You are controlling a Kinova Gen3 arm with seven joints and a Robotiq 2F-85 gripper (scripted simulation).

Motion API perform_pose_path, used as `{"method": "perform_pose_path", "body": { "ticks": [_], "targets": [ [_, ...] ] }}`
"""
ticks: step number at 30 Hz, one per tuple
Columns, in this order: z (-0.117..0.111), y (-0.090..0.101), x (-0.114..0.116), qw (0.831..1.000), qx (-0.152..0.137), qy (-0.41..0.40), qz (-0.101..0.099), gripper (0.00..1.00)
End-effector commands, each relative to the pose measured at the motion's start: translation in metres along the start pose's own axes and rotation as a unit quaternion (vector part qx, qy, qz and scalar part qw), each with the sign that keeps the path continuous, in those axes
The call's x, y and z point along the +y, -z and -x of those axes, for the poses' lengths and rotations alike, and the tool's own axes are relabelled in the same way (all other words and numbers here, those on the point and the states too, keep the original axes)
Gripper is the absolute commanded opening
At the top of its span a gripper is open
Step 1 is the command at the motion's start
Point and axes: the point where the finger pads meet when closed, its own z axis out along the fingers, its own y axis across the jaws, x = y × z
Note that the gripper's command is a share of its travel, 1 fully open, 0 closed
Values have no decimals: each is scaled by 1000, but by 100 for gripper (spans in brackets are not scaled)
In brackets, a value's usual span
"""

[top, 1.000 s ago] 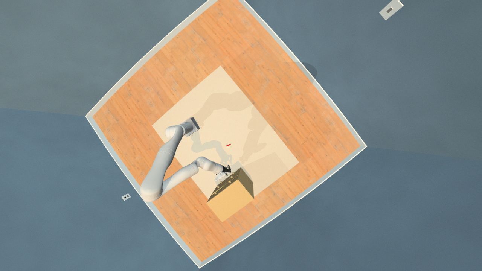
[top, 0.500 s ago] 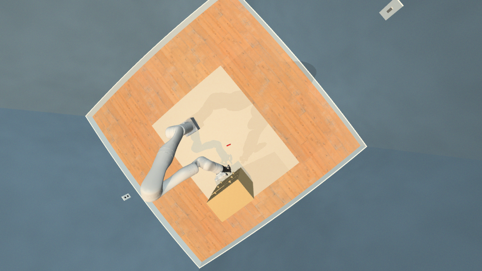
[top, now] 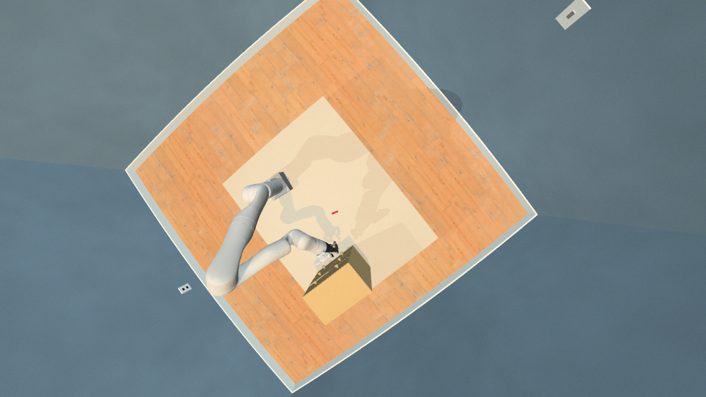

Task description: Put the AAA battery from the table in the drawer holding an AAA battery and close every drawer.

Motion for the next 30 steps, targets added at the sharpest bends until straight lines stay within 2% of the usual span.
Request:
{"method": "perform_pose_path", "body": {
  "ticks": [1, 14, 30],
  "targets": [
    [-1, 0, -1, 1000, 2, 0, 1, 33],
    [-7, -4, -1, 1000, 2, 0, 1, 33],
    [-29, -16, -1, 1000, 4, -2, -1, 33]
  ]
}}
